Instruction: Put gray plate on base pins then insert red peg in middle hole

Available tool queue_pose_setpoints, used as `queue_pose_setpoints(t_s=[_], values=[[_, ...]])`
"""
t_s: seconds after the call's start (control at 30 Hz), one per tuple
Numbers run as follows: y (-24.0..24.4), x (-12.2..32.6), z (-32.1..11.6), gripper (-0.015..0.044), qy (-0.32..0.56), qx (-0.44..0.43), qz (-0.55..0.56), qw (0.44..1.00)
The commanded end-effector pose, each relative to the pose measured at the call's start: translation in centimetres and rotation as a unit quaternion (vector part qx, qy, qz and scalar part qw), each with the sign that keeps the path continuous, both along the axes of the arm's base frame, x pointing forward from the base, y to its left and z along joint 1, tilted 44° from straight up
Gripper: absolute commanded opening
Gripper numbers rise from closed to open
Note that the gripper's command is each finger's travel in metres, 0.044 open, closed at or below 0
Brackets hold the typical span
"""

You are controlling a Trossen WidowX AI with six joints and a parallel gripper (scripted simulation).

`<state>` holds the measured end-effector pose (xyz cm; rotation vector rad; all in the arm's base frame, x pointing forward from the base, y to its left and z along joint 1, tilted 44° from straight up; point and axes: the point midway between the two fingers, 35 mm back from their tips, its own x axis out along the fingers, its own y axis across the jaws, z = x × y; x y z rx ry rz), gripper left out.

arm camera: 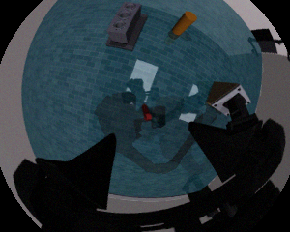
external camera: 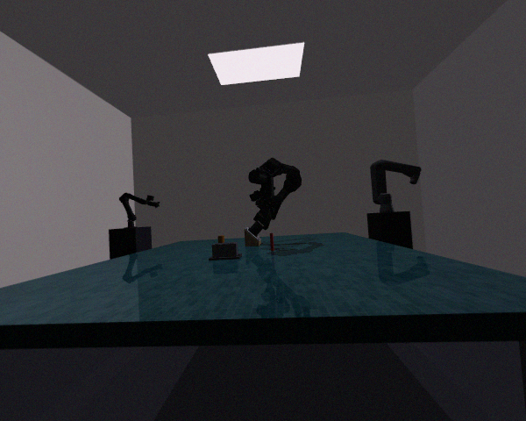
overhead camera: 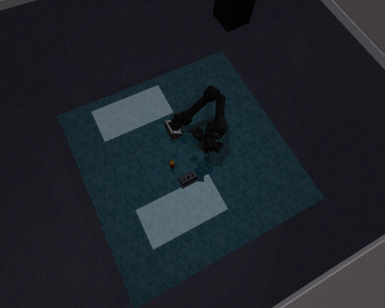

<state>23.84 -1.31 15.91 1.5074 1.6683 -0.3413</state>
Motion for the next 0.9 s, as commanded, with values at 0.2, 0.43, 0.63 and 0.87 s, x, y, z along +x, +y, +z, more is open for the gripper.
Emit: queue_pose_setpoints(t_s=[0.2,0.43,0.63,0.87], values=[[3.1,0.0,-2.6,0.0440,0.001,0.004,0.003,1.000],[3.8,0.1,-3.3,0.0440,0.001,0.003,0.003,1.000],[4.5,0.3,-4.0,0.0440,0.001,0.003,0.002,1.000],[5.3,0.4,-4.9,0.0440,0.001,0.003,0.002,1.000]])
